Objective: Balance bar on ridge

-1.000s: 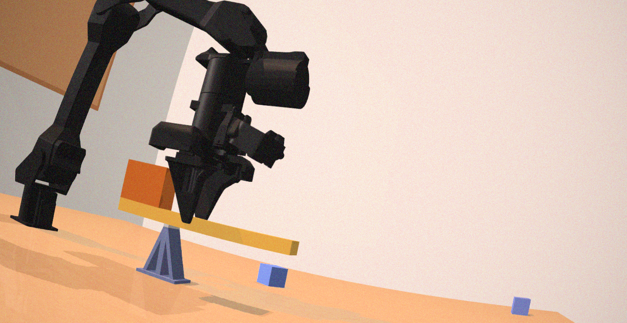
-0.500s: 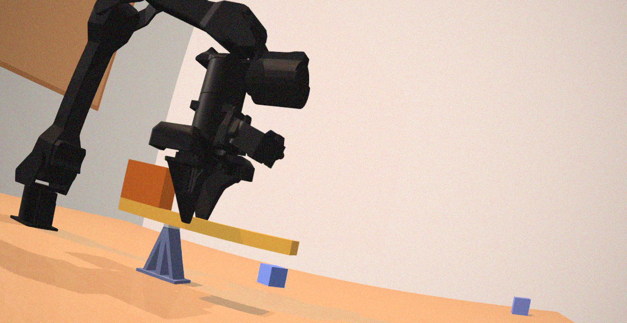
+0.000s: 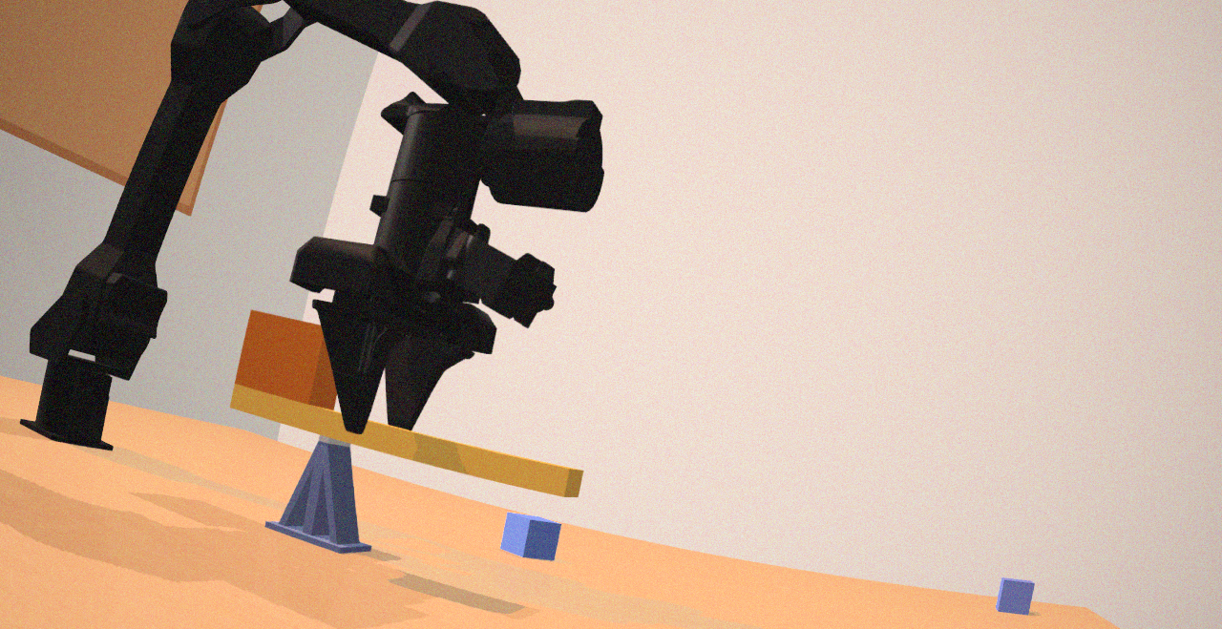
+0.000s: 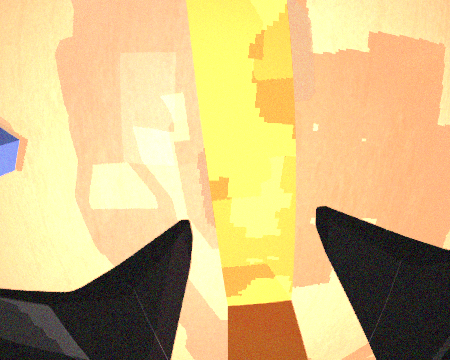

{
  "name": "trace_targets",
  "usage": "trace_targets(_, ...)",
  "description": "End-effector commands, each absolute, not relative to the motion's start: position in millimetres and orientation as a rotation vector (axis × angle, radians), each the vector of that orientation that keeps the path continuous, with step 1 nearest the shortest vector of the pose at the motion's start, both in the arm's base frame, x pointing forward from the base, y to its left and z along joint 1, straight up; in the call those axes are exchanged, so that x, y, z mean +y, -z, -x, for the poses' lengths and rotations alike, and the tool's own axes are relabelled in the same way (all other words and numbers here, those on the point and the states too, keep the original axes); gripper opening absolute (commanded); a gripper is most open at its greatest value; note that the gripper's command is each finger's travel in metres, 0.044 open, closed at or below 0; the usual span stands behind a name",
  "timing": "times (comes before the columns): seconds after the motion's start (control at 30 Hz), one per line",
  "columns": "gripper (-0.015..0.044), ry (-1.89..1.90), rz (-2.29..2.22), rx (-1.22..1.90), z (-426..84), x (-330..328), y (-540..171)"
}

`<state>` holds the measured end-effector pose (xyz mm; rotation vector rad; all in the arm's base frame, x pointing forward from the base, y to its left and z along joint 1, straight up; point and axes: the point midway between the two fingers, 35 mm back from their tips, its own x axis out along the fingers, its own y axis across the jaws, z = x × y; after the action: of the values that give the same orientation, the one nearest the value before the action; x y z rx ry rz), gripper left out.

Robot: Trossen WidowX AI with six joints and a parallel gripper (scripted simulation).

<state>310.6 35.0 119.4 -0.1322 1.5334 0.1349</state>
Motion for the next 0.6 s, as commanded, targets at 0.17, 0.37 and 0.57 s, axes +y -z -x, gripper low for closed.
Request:
trace_targets(0.17, 0.0440, -0.134, 0.133, 1.533, -310.6, 34.8, -119.4)
trace_targets(0.37, 0.0440, -0.135, 0.132, 1.525, -313.7, 35.2, -169.8)
trace_targets(0.57, 0.0440, -0.135, 0.132, 1.517, -306.8, 34.5, -219.0)
